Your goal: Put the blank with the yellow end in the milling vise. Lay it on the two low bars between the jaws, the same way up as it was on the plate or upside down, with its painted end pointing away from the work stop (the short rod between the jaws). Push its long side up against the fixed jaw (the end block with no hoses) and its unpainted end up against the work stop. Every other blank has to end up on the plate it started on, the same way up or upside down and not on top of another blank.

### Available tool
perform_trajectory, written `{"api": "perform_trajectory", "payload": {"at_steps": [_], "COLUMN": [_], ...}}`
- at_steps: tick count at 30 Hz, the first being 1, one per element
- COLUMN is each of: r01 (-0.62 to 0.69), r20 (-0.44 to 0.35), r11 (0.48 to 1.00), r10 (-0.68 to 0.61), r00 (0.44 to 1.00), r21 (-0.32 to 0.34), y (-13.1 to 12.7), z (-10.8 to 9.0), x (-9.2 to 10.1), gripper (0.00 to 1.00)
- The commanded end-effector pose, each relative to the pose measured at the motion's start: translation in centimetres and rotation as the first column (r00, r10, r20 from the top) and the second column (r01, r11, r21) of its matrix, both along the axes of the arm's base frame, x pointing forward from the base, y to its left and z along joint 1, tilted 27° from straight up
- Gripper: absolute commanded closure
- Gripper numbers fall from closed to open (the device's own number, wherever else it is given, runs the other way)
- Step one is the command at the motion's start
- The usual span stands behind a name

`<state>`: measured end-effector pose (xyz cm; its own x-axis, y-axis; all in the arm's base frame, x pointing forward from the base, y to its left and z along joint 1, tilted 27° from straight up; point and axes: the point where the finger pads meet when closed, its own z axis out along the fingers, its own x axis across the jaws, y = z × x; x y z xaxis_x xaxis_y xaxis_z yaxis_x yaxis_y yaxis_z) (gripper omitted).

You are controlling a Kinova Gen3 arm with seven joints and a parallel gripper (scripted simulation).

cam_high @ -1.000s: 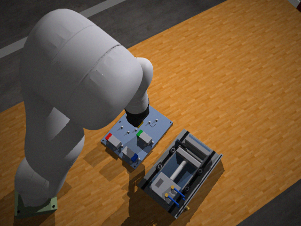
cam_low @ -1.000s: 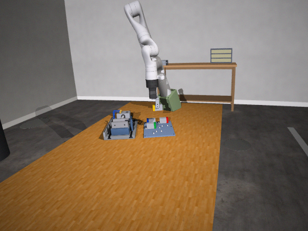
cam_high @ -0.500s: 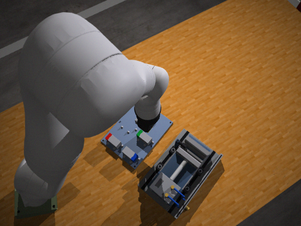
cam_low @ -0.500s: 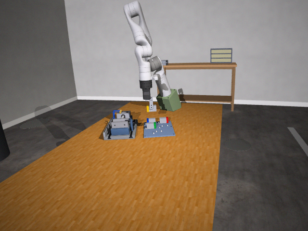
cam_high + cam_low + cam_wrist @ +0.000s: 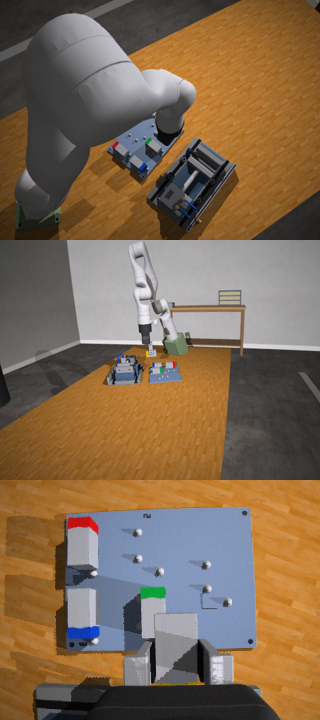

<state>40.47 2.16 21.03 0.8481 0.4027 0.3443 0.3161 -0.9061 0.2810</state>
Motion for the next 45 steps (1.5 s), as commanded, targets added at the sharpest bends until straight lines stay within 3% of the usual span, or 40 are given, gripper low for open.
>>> {"api": "perform_trajectory", "payload": {"at_steps": [1,45], "r01": [0.016,0.011], "r20": [0.004,0.007], "r11": [1.0,1.0], "r10": [-0.016,-0.011], "r00": [1.0,1.0], "r21": [0.002,0.003], "y": [-1.1,-10.3], "z": [0.4,4.4], "x": [0.6,6.4], "gripper": [1.0,1.0]}}
